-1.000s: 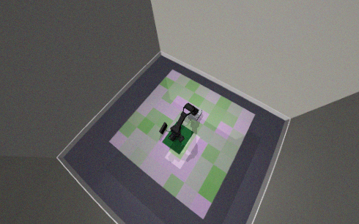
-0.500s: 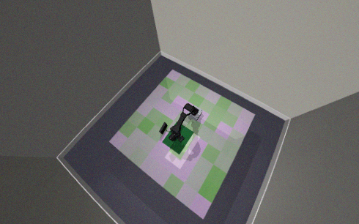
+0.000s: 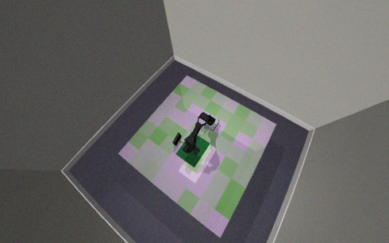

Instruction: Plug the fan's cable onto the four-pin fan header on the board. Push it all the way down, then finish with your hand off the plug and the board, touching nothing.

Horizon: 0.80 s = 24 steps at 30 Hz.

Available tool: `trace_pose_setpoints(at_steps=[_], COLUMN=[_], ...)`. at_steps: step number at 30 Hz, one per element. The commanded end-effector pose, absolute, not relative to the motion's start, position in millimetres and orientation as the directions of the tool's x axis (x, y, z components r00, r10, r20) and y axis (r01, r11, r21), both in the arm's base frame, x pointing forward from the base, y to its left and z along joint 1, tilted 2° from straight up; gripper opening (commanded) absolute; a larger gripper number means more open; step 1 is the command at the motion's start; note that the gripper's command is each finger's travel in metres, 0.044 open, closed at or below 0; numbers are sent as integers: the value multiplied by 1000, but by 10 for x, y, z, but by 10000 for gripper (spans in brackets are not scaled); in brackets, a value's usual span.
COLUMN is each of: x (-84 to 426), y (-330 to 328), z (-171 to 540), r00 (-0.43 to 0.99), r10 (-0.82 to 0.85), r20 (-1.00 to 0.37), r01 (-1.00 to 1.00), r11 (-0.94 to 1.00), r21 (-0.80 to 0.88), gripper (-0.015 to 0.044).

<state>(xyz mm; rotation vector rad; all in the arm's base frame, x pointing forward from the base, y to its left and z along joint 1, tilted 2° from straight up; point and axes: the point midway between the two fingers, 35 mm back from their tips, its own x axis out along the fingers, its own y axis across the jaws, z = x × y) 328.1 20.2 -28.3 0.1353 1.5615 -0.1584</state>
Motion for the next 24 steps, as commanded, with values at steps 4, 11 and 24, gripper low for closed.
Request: trace_pose_setpoints(at_steps=[4, 11, 24], x=[3271, 3281, 3291], y=[192, 201, 204], z=[-339, -322, -203], r00=[-1, 4, 3], r10=[-20, -15, -16], r20=[-1000, -1000, -1000], r01=[190, 186, 187], r11=[982, 982, 982], r21=[-20, -14, -15], gripper=[0, 26, 260])
